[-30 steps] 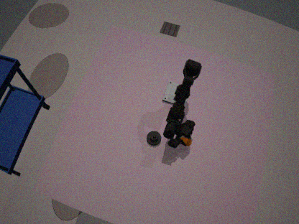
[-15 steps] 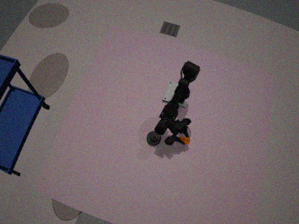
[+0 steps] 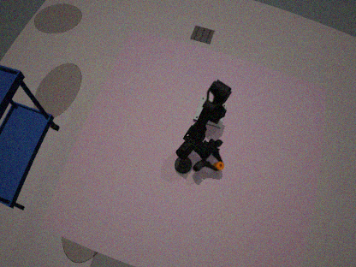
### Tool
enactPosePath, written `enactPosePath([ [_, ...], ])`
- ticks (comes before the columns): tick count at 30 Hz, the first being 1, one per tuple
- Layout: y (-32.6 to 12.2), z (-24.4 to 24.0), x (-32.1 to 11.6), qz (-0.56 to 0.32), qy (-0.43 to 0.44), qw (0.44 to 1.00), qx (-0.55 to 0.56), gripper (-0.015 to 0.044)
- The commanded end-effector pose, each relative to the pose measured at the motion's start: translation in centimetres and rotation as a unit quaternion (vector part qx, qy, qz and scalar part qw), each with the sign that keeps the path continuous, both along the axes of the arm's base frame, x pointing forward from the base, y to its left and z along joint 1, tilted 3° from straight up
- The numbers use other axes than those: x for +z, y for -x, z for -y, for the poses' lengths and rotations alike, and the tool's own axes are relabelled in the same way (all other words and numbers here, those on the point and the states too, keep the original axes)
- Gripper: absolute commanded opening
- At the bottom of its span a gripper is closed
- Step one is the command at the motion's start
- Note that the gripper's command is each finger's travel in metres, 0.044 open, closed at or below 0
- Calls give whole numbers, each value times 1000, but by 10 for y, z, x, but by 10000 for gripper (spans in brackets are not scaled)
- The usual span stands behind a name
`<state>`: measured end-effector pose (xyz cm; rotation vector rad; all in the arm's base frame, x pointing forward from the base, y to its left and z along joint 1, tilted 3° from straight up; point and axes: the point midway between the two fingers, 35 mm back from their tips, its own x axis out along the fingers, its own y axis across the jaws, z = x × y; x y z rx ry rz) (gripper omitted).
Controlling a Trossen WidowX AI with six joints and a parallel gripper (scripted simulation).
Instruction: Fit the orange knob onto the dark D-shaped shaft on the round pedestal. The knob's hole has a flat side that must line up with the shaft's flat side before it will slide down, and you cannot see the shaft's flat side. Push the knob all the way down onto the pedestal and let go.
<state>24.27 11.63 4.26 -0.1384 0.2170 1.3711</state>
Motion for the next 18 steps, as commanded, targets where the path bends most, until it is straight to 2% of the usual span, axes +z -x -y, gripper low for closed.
enactPosePath([
  [1, 1, 4, -3, 7, -36, 999, -2, 179],
  [7, 1, 5, -1, 3, -13, 1000, -2, 179],
  [10, 2, 3, -2, 2, -27, 1000, -1, 258],
  [18, 2, 3, -2, 2, -27, 1000, -1, 260],
])
